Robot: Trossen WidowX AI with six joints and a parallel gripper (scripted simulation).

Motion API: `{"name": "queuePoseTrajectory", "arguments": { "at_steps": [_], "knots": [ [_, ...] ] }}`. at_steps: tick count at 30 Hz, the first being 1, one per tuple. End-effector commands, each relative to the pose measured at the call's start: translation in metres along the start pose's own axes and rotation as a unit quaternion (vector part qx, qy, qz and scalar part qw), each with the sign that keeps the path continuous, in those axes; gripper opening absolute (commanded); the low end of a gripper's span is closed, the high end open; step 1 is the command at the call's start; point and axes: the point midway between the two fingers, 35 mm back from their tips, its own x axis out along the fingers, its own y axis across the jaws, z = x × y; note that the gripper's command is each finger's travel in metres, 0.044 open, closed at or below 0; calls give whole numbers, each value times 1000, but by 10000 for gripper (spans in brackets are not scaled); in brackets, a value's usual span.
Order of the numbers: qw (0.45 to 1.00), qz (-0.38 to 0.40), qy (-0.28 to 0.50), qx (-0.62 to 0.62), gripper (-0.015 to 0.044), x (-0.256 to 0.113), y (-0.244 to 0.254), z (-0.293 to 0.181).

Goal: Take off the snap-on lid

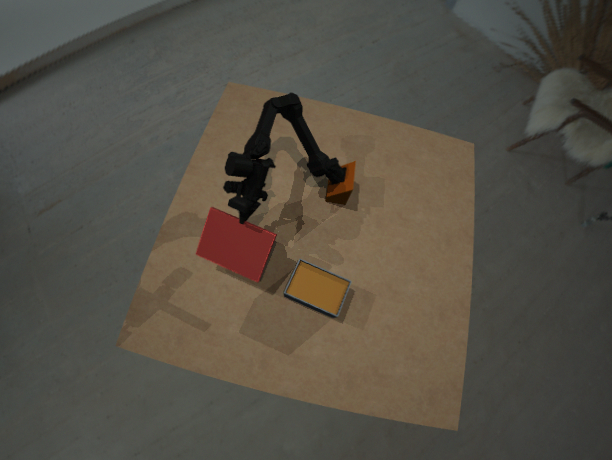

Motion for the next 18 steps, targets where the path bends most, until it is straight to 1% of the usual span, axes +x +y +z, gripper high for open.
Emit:
{"name": "queuePoseTrajectory", "arguments": {
  "at_steps": [1,18],
  "knots": [
    [1000,7,2,1,0,0,0,0],
    [1000,8,1,1,0,9,-10,1]
  ]
}}
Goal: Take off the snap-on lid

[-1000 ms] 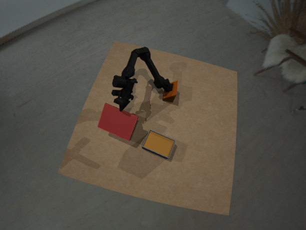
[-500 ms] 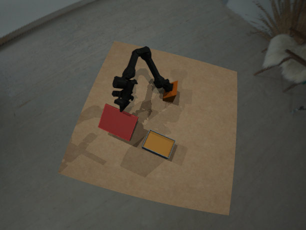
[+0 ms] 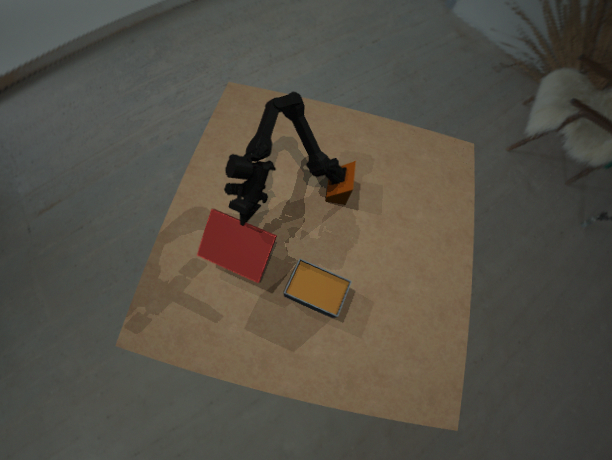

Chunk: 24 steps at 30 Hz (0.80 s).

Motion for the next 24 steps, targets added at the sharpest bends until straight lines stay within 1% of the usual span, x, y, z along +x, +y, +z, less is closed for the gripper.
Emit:
{"name": "queuePoseTrajectory", "arguments": {
  "at_steps": [1,24],
  "knots": [
    [1000,7,2,0,0,1,0,0],
    [1000,7,1,0,0,12,-13,0]
  ]
}}
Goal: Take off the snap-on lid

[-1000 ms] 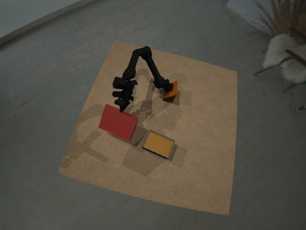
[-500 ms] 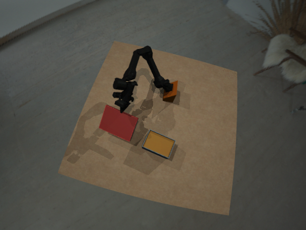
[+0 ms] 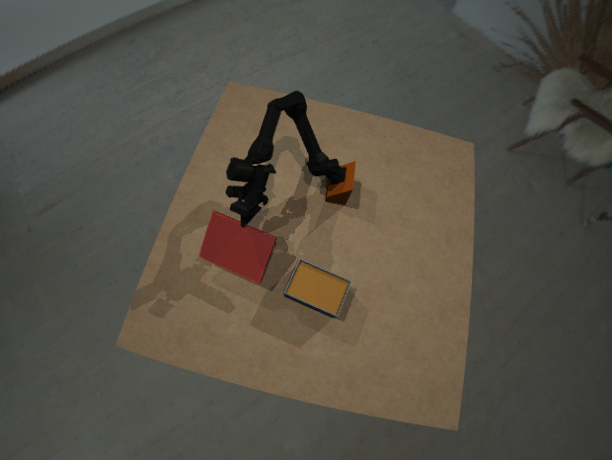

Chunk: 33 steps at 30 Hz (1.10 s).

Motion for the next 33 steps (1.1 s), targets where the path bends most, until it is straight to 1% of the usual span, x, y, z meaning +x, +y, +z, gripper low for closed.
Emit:
{"name": "queuePoseTrajectory", "arguments": {
  "at_steps": [1,33],
  "knots": [
    [1000,7,2,0,0,1,0,0],
    [1000,7,1,-1,0,17,-19,0]
  ]
}}
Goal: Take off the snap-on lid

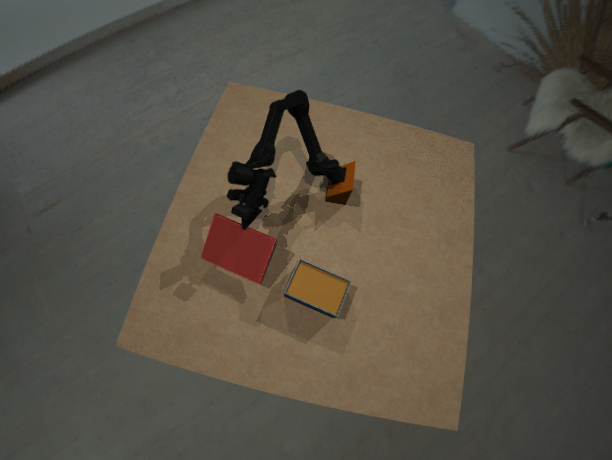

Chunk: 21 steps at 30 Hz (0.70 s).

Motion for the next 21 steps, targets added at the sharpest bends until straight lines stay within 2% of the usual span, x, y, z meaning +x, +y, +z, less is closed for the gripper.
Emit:
{"name": "queuePoseTrajectory", "arguments": {
  "at_steps": [1,21],
  "knots": [
    [1000,6,3,-1,0,2,0,-1],
    [1000,6,2,-2,0,12,-12,-1]
  ]
}}
